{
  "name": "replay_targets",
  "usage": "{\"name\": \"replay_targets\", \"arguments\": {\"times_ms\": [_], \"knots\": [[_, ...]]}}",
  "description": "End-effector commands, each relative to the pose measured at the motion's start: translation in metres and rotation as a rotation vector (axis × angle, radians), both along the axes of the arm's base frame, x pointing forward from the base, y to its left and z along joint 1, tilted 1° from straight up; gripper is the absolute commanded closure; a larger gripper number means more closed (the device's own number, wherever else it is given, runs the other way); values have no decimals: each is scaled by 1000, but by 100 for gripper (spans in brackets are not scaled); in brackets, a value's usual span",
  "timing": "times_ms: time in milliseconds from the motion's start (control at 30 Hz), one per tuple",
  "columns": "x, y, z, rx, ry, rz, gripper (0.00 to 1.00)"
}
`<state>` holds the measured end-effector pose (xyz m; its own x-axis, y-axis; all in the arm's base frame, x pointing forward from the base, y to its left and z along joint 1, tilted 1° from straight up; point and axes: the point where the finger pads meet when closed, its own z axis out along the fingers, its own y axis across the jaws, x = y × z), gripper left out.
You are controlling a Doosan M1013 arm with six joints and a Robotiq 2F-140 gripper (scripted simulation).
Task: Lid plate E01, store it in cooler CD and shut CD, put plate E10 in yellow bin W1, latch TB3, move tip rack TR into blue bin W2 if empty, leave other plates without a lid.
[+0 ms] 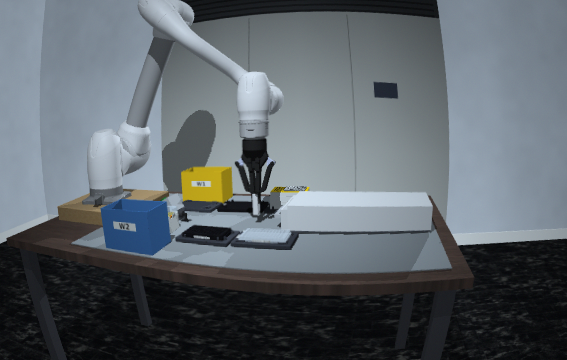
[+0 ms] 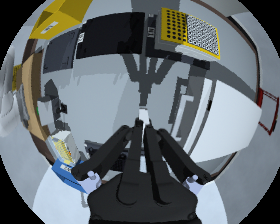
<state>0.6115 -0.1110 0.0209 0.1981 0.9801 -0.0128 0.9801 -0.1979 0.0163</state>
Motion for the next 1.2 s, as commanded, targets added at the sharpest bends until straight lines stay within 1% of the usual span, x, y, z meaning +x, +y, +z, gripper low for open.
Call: {"name": "replay_targets", "arguments": {"times_ms": [0,1167], "knots": [[0,0,4,0,0,0,100],[-1,1,45,0,0,0,100]]}}
